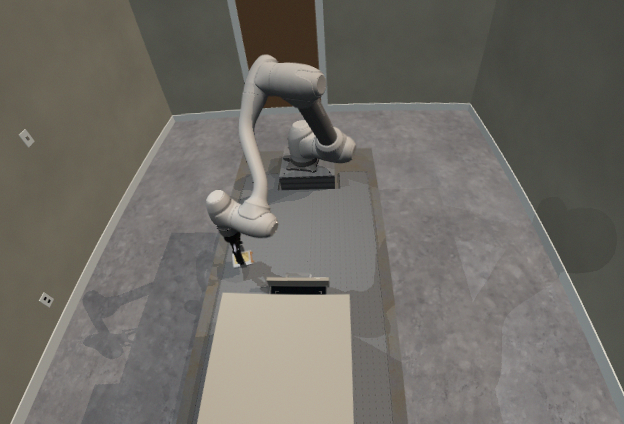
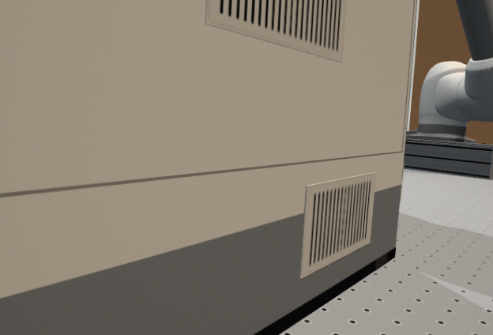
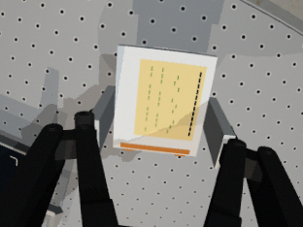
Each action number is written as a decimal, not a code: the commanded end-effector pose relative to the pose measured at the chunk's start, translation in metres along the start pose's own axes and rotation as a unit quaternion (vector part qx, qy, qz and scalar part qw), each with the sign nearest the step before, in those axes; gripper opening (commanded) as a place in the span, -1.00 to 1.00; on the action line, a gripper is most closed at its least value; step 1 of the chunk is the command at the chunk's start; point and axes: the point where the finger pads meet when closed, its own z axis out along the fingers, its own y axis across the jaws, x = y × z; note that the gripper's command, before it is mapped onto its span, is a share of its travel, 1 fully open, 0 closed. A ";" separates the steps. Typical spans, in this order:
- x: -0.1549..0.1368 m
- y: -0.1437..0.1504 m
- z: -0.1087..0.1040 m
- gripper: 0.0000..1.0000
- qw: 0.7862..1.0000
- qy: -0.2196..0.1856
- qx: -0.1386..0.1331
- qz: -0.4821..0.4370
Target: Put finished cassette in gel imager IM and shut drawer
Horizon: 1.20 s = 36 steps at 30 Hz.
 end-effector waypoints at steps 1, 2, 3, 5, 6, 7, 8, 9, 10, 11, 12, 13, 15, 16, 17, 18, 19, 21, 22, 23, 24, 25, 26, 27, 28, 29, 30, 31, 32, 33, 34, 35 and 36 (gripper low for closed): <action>0.000 0.000 -0.003 -0.80 1.000 0.000 0.000 0.000; 0.000 0.000 -0.005 -0.80 1.000 0.000 0.000 0.000; 0.000 0.000 -0.006 -0.80 1.000 0.000 0.000 0.000; 0.000 0.000 -0.009 -0.80 1.000 0.000 0.000 0.000; 0.000 0.000 -0.010 -0.80 1.000 0.000 0.000 0.000; 0.000 0.000 -0.010 -0.80 1.000 0.000 0.000 0.000; 0.000 0.000 -0.010 -0.80 1.000 0.000 0.000 0.000; 0.000 0.000 -0.011 -0.80 1.000 0.000 0.000 0.000; 0.000 0.000 -0.013 -0.80 1.000 0.000 0.000 0.000; 0.000 0.000 -0.014 -0.80 1.000 0.000 0.000 0.000; 0.000 0.000 -0.015 -0.80 1.000 0.000 0.000 0.000; 0.000 0.000 -0.017 -0.80 1.000 0.000 0.000 0.000; 0.000 0.000 -0.019 -0.80 1.000 0.000 0.000 0.000; 0.000 0.000 -0.021 -0.80 1.000 0.000 0.000 0.000; 0.000 0.000 -0.022 -0.80 1.000 0.000 0.000 0.000; 0.000 0.000 -0.023 -0.80 1.000 0.000 0.000 0.000; 0.000 0.000 -0.025 -0.80 1.000 0.000 0.000 0.000; 0.000 0.000 -0.027 -0.80 1.000 0.000 0.000 0.000; 0.000 0.000 -0.029 -0.80 1.000 0.000 0.000 0.000; 0.000 0.000 -0.030 -0.80 1.000 0.000 0.000 0.000; 0.000 0.000 -0.030 -0.80 1.000 0.000 0.000 0.000; 0.000 0.000 -0.030 -0.80 1.000 0.000 0.000 0.000; 0.000 0.000 -0.031 -0.80 1.000 0.000 0.000 0.000; 0.000 0.000 -0.033 -0.80 1.000 0.000 0.000 0.000; 0.000 0.000 -0.034 -0.80 1.000 0.000 0.000 0.000; 0.000 0.000 -0.035 -0.80 1.000 0.000 0.000 0.000; 0.000 0.000 -0.037 -0.80 1.000 0.000 0.000 0.000; 0.000 0.000 -0.038 -0.80 1.000 0.000 0.000 0.000; 0.000 0.000 -0.039 -0.80 1.000 0.000 0.000 0.000; 0.000 0.000 -0.041 -0.80 1.000 0.000 0.000 0.000; 0.000 0.000 -0.042 -0.80 1.000 0.000 0.000 0.000; 0.000 0.000 -0.043 -0.80 1.000 0.000 0.000 0.000; 0.000 0.000 -0.045 -0.80 1.000 0.000 0.000 0.000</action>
